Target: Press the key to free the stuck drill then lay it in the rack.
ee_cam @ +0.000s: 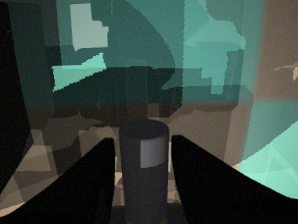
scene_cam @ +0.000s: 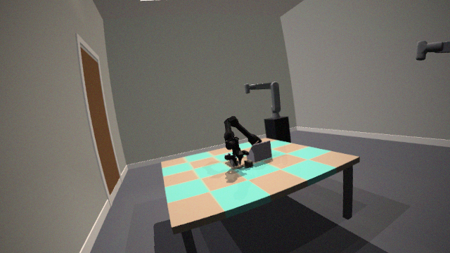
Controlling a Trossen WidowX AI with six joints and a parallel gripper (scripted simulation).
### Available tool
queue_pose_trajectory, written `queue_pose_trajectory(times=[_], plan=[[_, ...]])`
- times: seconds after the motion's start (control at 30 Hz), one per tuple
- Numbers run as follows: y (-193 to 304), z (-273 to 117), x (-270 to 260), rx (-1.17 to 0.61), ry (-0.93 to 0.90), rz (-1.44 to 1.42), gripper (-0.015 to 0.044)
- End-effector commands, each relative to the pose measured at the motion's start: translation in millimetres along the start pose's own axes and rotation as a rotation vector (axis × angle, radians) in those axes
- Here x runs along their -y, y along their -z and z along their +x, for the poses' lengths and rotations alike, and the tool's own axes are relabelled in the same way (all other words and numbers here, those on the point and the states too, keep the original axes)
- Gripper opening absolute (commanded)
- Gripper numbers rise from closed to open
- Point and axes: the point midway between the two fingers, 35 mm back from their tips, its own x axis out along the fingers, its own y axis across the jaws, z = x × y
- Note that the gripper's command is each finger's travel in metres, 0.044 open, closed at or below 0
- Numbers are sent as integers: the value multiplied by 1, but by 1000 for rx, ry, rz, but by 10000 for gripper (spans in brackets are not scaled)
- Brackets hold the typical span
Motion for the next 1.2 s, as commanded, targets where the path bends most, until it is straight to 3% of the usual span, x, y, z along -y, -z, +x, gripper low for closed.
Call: queue_pose_trajectory(times=[0.0,0.1,1.17], plan=[[0,0,0,0,0,0,20],[0,0,0,0,0,0,0],[-19,-3,0,-6,-2,-4,0]])
